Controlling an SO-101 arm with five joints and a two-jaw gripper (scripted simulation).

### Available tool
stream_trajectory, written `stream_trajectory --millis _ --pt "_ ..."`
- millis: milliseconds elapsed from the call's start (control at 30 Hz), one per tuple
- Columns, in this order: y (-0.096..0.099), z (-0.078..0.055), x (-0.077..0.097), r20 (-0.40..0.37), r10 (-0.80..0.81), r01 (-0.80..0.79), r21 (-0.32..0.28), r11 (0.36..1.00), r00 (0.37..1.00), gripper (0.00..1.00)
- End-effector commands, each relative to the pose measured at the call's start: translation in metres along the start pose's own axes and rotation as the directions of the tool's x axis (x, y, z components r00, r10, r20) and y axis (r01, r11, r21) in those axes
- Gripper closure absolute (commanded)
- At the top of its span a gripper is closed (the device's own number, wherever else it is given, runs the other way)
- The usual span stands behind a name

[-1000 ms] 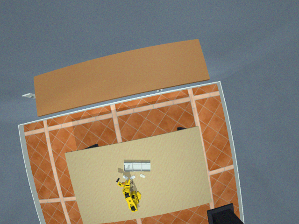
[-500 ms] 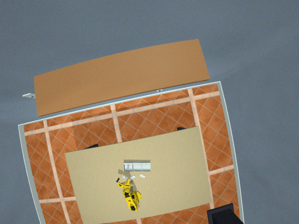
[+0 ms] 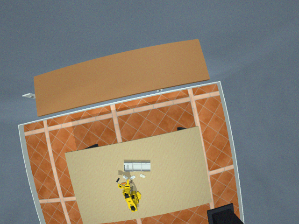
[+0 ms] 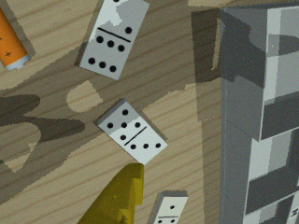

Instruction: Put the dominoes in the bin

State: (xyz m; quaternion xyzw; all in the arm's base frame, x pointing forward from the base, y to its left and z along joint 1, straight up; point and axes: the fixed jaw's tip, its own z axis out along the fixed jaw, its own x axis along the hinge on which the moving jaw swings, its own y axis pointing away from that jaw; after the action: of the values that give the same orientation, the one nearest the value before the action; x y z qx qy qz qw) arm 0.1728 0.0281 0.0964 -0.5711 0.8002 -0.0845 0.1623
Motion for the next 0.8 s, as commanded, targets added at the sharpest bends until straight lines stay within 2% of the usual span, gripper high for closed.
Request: stream_trajectory --millis 0,33,267,500,567,767 --pt "-0.006 -0.008 -0.003 0.015 -0.017 0.017 0.028 0.999 1.0 0.0" --pt "0.0 -0.001 0.0 0.002 -0.003 0.003 0.002 1.0 1.0 0.0" --pt "0.0 -0.002 0.001 -0.004 0.049 -0.049 -0.003 0.999 0.999 0.0" --pt "-0.001 -0.006 0.005 -0.03 0.252 -0.253 -0.015 0.967 0.967 0.0" --pt "-0.001 -0.006 0.005 -0.03 0.252 -0.253 -0.015 0.967 0.967 0.0" --pt "-0.003 -0.011 0.011 -0.07 0.509 -0.511 -0.016 0.859 0.858 0.0"
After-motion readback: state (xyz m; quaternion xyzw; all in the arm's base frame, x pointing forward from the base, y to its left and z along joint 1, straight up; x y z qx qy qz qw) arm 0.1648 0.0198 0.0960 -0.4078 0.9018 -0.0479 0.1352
